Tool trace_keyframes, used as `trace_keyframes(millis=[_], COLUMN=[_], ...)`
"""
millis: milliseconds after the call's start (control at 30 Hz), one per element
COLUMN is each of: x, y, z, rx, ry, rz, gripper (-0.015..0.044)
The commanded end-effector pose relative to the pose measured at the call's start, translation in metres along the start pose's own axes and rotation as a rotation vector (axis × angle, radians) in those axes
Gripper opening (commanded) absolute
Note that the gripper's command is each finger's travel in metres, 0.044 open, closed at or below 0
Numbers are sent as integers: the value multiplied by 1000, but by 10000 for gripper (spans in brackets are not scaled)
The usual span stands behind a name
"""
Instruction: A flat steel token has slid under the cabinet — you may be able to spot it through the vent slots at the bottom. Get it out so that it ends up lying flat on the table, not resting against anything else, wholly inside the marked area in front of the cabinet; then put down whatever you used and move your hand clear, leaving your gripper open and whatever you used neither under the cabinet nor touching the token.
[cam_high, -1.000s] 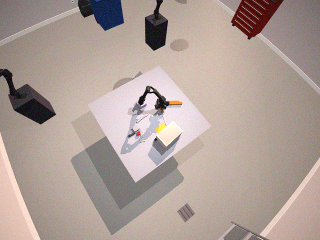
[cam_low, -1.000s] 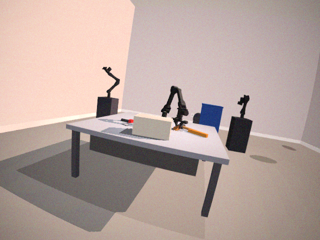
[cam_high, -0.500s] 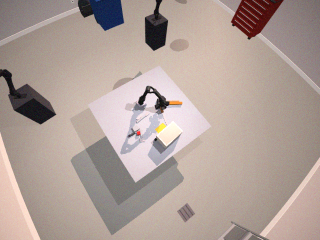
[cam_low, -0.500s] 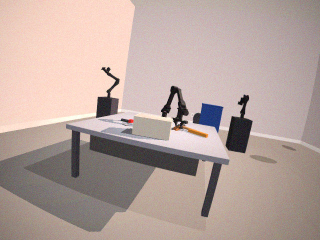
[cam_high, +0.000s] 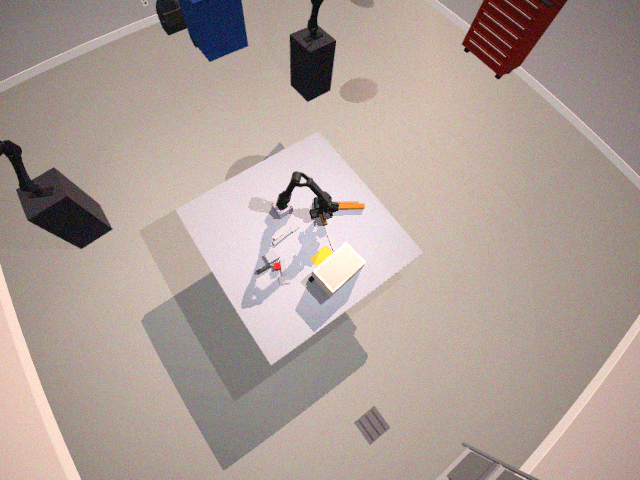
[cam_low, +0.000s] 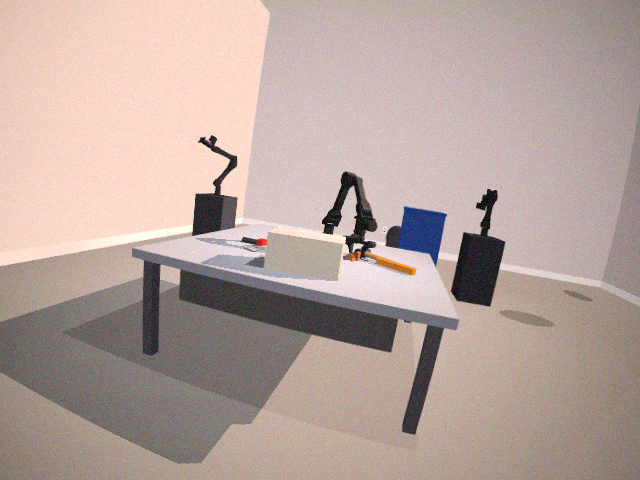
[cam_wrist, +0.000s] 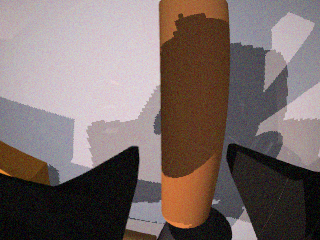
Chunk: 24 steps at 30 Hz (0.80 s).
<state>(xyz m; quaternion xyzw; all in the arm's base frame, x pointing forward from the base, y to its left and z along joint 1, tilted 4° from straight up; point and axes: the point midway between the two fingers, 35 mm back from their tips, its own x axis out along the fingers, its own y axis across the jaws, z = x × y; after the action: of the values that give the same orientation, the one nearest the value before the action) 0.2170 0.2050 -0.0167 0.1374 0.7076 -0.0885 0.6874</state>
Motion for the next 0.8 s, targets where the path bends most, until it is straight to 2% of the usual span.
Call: trace_keyframes(millis=[0, 100, 233, 533, 667, 767], x=[3, 4, 1, 1, 1, 1], y=[-1, -1, 0, 0, 0, 0], z=[-1, -1, 0, 0, 0, 0], rx=[1, 2, -2, -2, -2, -4], ry=[0, 0, -2, -2, -2, -2], rz=[-1, -1, 3, 3, 3, 3], gripper=[270, 270, 165, 105, 0, 0])
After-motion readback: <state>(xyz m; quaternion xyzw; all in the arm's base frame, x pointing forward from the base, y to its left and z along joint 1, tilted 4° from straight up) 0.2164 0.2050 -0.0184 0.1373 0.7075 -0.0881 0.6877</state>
